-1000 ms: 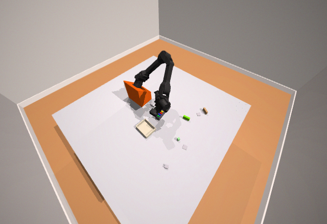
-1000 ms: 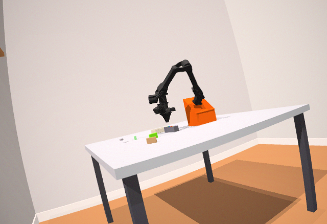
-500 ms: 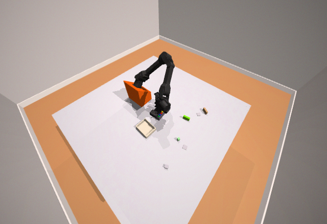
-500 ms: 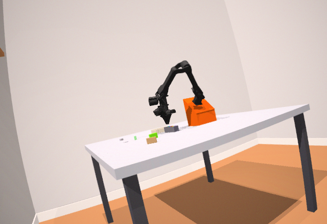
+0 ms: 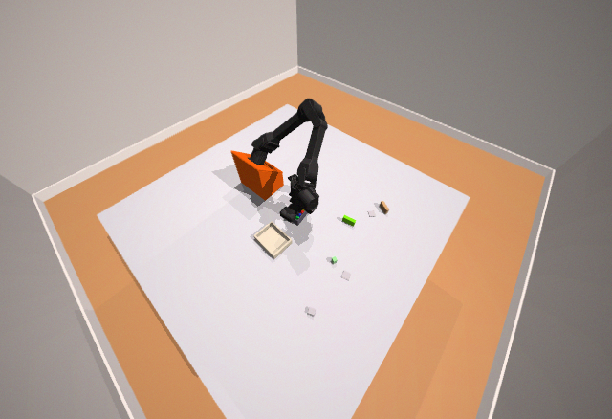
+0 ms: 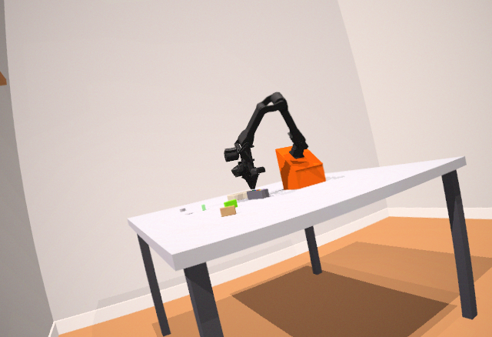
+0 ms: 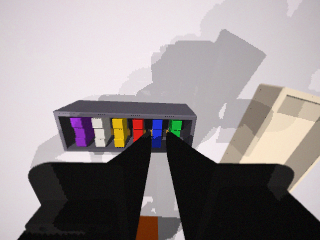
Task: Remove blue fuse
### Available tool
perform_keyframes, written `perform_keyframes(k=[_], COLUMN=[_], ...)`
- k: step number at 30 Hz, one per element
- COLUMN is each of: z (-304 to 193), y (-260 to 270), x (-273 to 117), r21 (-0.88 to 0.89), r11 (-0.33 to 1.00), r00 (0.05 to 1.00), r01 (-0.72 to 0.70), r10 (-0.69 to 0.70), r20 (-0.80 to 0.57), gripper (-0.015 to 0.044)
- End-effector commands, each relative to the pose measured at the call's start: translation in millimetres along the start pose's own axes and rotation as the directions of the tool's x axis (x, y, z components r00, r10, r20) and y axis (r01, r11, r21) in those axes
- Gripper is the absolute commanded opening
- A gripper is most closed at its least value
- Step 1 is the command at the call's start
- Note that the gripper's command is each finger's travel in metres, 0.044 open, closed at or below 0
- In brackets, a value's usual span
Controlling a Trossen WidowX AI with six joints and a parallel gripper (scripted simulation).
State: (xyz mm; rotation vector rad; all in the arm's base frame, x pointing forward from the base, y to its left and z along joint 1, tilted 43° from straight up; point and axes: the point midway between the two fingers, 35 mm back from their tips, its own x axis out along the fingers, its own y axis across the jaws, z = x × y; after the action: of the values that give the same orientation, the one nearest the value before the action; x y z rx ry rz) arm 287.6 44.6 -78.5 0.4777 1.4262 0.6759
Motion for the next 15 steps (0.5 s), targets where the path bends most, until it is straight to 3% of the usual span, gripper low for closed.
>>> perform_keyframes(k=[1,15], z=[-2.2,-2.2], y=[1.2,1.4], x=[2.1,8.9], r21=[0.007,0.007], r11=[1.000,1.000], r00=[1.000,1.000], r01=[-0.007,-0.008], r10=[0.007,0.008], r20=[-0.004,-0.004], gripper=[0.0065,0.0065])
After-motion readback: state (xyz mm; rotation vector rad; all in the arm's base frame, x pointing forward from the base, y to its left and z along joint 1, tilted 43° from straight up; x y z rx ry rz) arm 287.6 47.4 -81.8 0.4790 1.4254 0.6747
